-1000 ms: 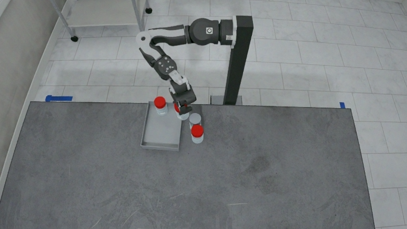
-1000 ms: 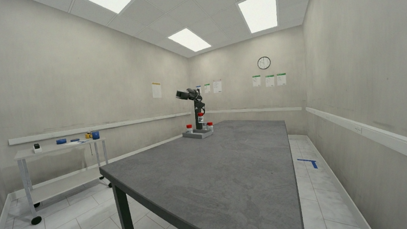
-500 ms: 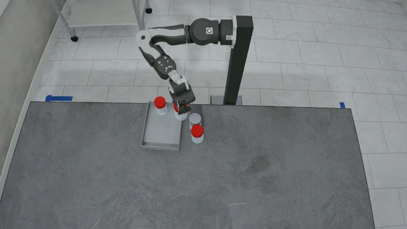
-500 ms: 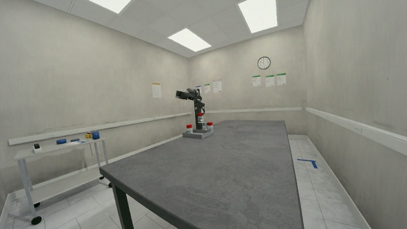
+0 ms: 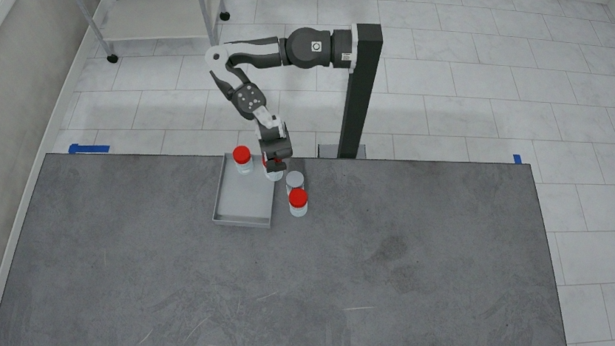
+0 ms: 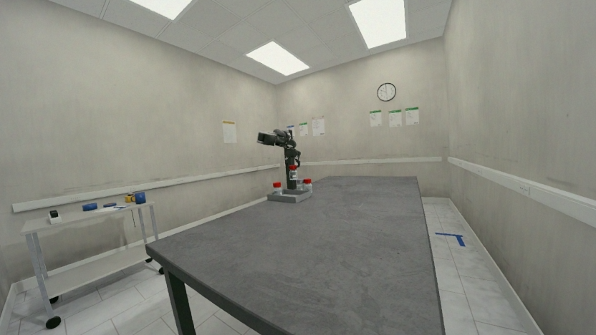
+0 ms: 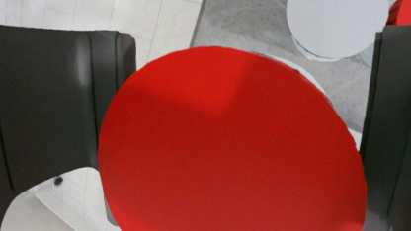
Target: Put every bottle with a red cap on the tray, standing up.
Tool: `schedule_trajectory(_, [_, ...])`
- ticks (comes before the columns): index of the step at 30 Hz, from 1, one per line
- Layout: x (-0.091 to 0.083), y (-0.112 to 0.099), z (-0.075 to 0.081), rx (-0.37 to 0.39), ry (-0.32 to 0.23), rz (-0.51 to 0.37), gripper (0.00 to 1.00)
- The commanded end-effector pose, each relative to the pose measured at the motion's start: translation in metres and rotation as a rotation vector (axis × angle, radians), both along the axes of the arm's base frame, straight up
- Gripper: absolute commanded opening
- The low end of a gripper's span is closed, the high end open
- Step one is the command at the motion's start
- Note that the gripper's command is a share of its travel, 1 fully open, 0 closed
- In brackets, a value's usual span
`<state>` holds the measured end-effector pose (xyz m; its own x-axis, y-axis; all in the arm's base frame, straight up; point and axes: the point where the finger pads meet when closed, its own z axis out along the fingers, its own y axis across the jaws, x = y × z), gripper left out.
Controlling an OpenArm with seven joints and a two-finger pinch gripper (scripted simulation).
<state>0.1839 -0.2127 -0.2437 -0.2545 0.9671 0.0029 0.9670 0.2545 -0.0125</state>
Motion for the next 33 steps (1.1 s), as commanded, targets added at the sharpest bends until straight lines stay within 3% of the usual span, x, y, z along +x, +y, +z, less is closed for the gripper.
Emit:
schedule_trajectory(1, [0.0025, 0.0003, 0.0014, 0.002, -0.012, -0.042, 0.0])
schedule_trajectory(9, [0.0027, 0.0004, 0.0015, 0.003, -0.013, -0.191, 0.0])
schedule_trajectory(18, [0.0028, 0.0005, 0.0016, 0.004, -0.014, -0.292, 0.0])
schedule_trajectory(33, [-0.0015, -0.0007, -0.0007, 0.002, -0.005, -0.323, 0.0])
